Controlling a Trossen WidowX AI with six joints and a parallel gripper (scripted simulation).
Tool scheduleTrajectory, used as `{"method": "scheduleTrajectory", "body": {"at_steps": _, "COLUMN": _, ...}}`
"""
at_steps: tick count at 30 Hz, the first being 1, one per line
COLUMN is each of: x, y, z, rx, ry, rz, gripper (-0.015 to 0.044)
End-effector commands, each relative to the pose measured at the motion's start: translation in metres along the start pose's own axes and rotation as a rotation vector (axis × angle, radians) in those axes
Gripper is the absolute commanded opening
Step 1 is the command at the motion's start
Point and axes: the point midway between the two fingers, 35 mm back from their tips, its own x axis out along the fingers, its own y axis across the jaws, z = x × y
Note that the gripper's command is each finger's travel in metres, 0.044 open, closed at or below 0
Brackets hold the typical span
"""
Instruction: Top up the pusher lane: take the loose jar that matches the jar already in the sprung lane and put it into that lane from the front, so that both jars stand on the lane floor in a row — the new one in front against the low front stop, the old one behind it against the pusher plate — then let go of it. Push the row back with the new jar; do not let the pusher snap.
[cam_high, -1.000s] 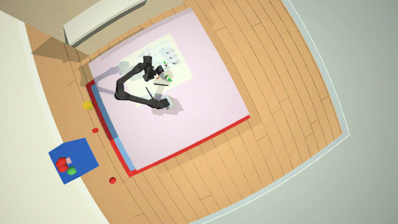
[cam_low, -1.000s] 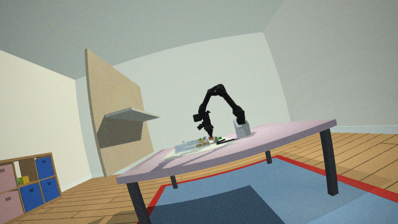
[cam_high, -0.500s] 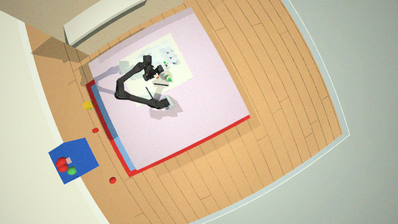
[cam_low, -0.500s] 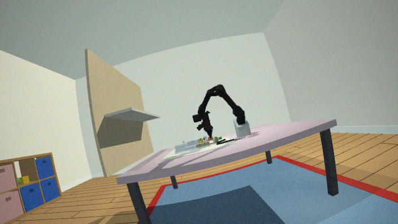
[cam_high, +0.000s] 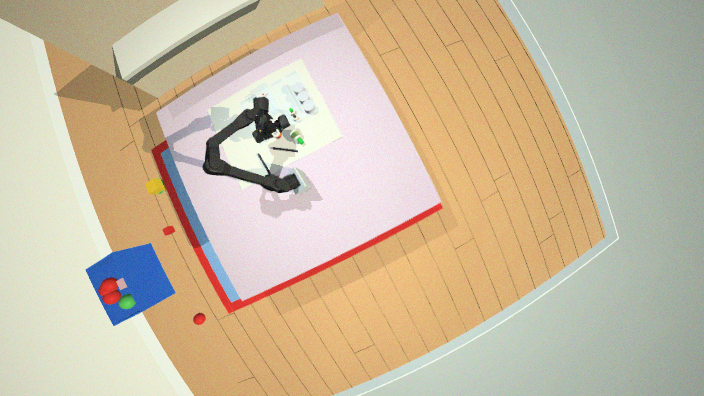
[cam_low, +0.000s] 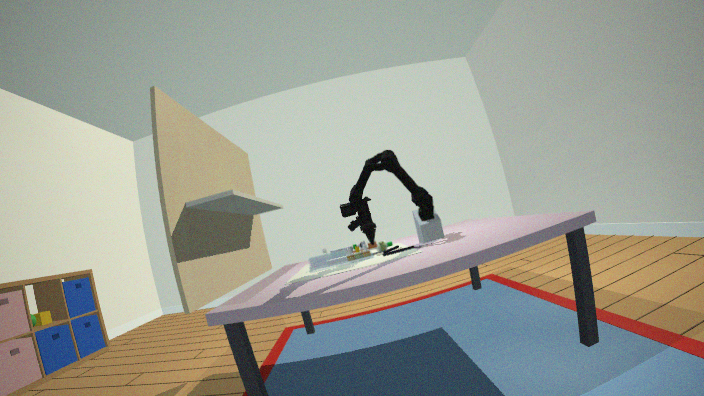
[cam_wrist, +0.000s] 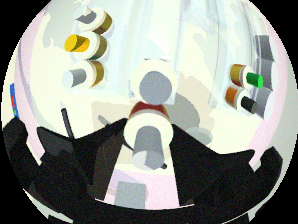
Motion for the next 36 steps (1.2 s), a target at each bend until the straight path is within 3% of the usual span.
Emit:
{"method": "scheduleTrajectory", "body": {"at_steps": 1, "x": -0.002, "y": 0.0, "z": 0.008, "rx": -0.011, "ry": -0.017, "rz": -0.002, "gripper": 0.0}}
{"method": "scheduleTrajectory", "body": {"at_steps": 36, "x": -0.003, "y": 0.0, "z": 0.024, "rx": -0.012, "ry": -0.018, "rz": -0.002, "gripper": 0.0}}
